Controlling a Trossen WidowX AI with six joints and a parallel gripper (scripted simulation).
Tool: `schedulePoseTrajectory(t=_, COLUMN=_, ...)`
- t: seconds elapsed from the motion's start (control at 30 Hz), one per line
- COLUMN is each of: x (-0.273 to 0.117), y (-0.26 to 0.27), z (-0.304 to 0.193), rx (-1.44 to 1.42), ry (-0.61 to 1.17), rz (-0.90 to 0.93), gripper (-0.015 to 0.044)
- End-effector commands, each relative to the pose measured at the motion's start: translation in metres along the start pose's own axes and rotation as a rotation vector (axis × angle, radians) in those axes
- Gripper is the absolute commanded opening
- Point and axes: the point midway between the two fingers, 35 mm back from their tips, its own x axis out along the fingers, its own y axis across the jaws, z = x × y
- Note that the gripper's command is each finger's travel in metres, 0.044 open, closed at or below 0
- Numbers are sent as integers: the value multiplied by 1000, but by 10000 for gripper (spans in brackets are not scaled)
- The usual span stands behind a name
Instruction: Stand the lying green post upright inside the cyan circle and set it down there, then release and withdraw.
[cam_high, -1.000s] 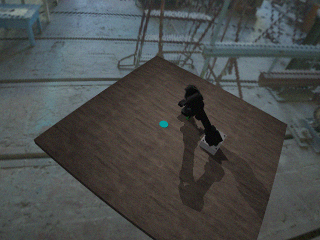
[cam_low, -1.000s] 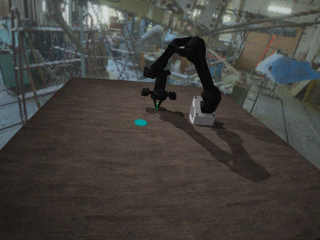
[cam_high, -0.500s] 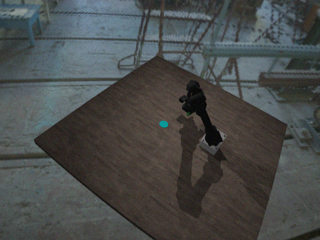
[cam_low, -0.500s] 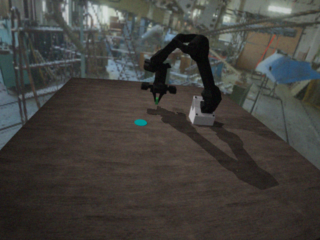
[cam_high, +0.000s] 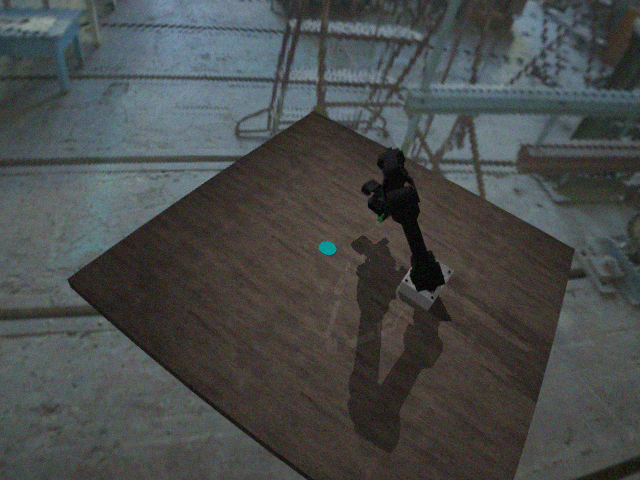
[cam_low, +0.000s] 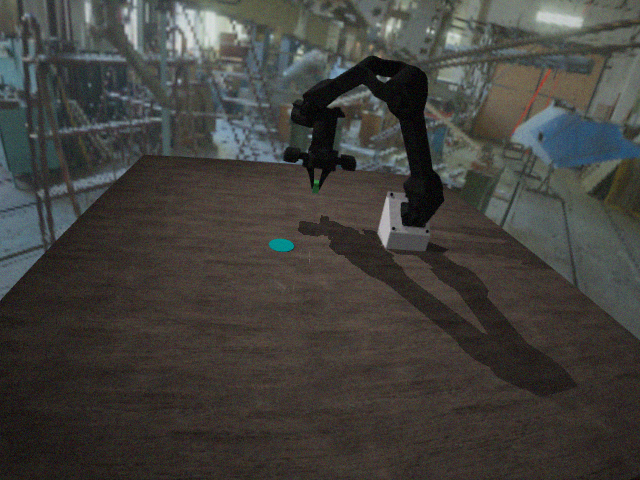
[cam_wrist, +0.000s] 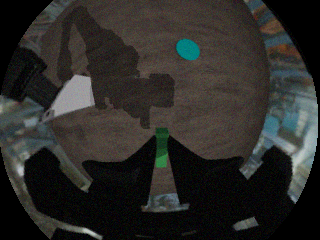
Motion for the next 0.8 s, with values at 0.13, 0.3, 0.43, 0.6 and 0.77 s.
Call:
schedulePoseTrajectory(t=0.13, x=-26, y=3, z=1, rx=-3, ry=2, rz=0, gripper=23)
schedulePoseTrajectory(t=0.3, x=-38, y=5, z=2, rx=-3, ry=1, rz=1, gripper=23)
schedulePoseTrajectory(t=0.43, x=-39, y=1, z=6, rx=58, ry=3, rz=0, gripper=23)
schedulePoseTrajectory(t=0.6, x=-41, y=-6, z=16, rx=181, ry=6, rz=-1, gripper=23)
schedulePoseTrajectory(t=0.77, x=-44, y=-13, z=26, rx=304, ry=9, rz=-3, gripper=23)
